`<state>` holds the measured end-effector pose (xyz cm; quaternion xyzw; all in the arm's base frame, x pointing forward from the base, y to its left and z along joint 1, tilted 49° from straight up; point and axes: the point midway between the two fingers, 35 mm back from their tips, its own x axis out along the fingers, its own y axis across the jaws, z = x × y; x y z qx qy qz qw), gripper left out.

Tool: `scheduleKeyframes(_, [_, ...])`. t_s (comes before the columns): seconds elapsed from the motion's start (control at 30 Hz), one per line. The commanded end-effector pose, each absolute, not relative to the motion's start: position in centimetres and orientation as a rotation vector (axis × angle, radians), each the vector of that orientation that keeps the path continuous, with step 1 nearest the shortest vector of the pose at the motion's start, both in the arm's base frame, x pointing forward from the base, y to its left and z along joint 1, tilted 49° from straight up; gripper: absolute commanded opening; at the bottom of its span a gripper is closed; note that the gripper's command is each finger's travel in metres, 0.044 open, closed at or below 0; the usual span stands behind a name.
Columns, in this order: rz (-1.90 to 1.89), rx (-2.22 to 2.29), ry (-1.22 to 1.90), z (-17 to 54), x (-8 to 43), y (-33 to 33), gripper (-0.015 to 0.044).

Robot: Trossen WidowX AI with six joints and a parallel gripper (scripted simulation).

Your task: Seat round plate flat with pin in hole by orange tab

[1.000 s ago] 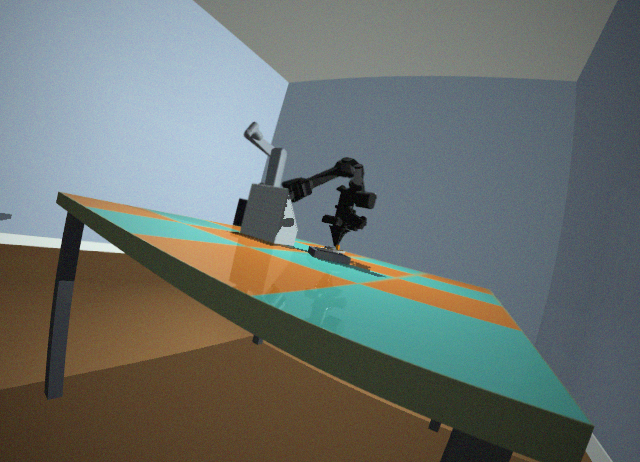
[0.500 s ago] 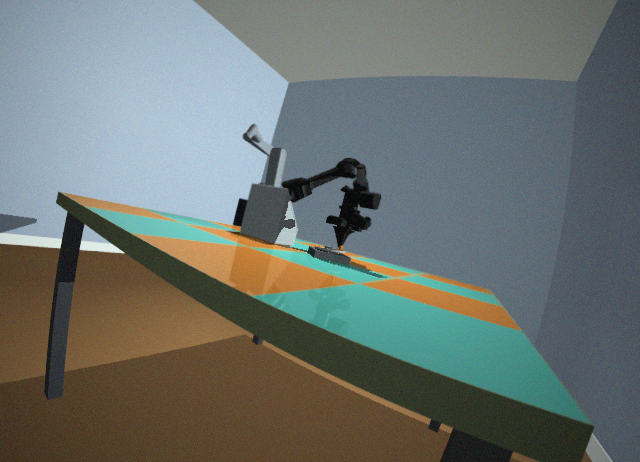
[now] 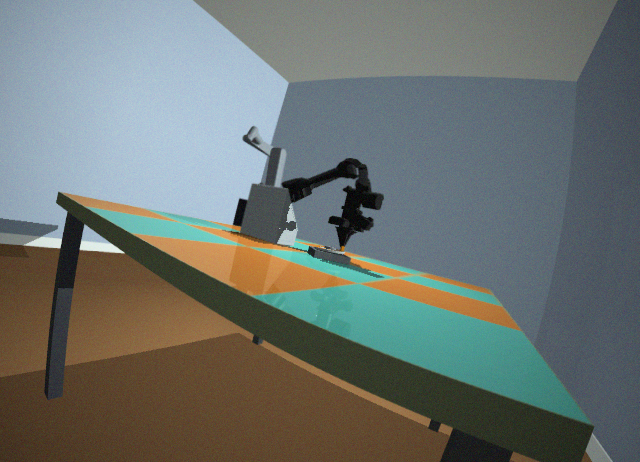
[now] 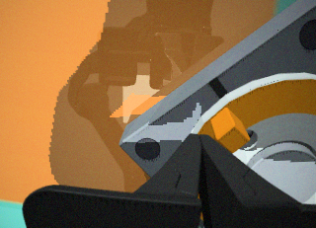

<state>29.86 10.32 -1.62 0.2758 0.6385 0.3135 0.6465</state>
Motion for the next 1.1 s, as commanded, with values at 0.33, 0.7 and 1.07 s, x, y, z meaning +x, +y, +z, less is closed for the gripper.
scheduleKeyframes(0.33, [0.711, 0.626, 1.448, -0.3, 30.4, 8.4, 0.0])
scheduleKeyframes(0.7, [0.711, 0.636, 1.456, 0.6, 29.7, 7.0, 0.0])
scheduleKeyframes(1.07, [0.711, 0.636, 1.456, 0.6, 29.7, 7.0, 0.0])
